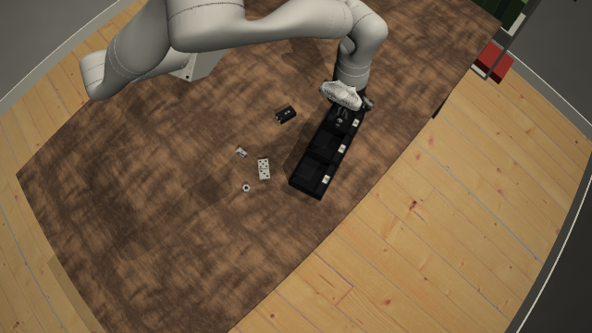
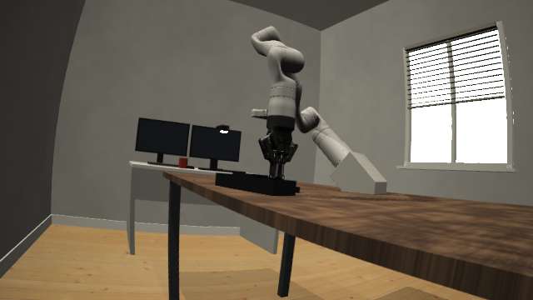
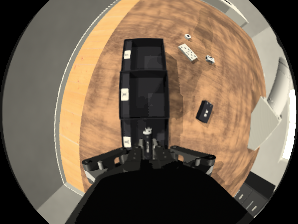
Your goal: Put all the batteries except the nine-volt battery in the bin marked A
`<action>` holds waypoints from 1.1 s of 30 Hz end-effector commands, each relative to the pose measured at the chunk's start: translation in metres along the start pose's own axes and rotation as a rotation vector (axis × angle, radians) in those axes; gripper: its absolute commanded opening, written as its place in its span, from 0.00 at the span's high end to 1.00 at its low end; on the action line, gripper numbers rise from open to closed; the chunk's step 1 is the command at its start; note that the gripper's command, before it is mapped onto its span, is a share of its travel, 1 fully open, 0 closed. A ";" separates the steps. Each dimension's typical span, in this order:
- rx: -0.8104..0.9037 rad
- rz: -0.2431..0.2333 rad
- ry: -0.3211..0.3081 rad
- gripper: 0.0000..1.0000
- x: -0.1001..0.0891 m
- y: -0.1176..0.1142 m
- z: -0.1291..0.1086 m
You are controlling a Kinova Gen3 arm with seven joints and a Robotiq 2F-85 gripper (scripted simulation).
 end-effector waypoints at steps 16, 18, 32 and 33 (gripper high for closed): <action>0.001 0.005 0.001 0.91 0.009 0.003 -0.001; 0.001 0.005 0.001 0.91 0.009 0.003 -0.002; 0.001 0.005 0.001 0.71 0.009 0.003 -0.002; 0.001 0.005 0.001 0.71 0.009 0.003 -0.002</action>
Point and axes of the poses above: the point where the finger pads meet when closed, its own x axis out along the fingers, its own y axis across the jaws, z = x × y, the point moved 2 cm from there along -x, back along the fingers, and after that the axes turned 5 degrees about x, right-handed, at the moved point
